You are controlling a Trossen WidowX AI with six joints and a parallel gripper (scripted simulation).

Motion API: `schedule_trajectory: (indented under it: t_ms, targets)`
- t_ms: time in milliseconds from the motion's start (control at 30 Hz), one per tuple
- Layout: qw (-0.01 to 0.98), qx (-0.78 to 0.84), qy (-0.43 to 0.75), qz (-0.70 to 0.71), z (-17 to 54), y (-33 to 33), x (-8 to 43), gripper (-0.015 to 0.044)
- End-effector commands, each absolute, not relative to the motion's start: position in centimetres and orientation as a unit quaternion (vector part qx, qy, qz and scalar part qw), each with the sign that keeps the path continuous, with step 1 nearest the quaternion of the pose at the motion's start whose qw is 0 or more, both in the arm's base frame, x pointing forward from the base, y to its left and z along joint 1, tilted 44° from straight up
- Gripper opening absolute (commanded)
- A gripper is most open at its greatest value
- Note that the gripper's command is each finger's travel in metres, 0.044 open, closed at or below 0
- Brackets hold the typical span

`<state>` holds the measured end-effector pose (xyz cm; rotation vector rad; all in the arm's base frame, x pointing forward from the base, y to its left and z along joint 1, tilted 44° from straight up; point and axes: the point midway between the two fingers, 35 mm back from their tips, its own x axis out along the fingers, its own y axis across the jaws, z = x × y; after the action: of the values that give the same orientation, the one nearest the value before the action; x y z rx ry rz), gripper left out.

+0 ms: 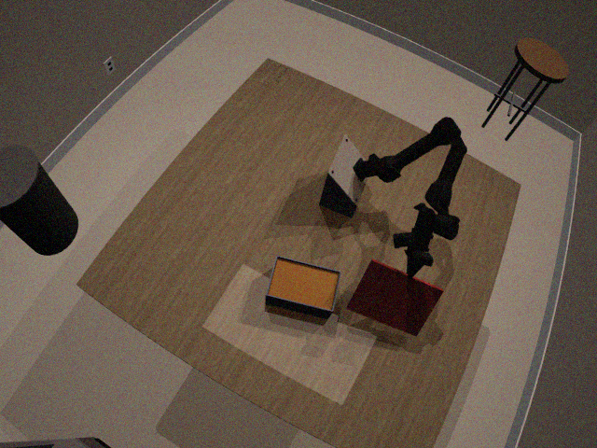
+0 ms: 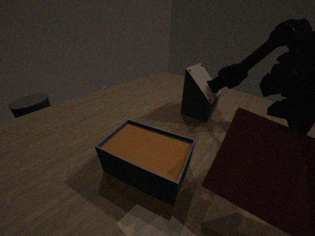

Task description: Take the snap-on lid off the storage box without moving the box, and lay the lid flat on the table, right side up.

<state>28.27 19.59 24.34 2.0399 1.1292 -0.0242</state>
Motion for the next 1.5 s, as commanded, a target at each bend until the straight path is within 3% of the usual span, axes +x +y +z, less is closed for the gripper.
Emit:
schedule_trajectory:
  t_ms: [0,1467]
  targets:
    - [0.395,0.808,0.438,-0.010,24.3,19.6,28.5,0.0000]
    - [0.394,0.808,0.438,-0.009,21.8,22.0,28.0,0.0000]
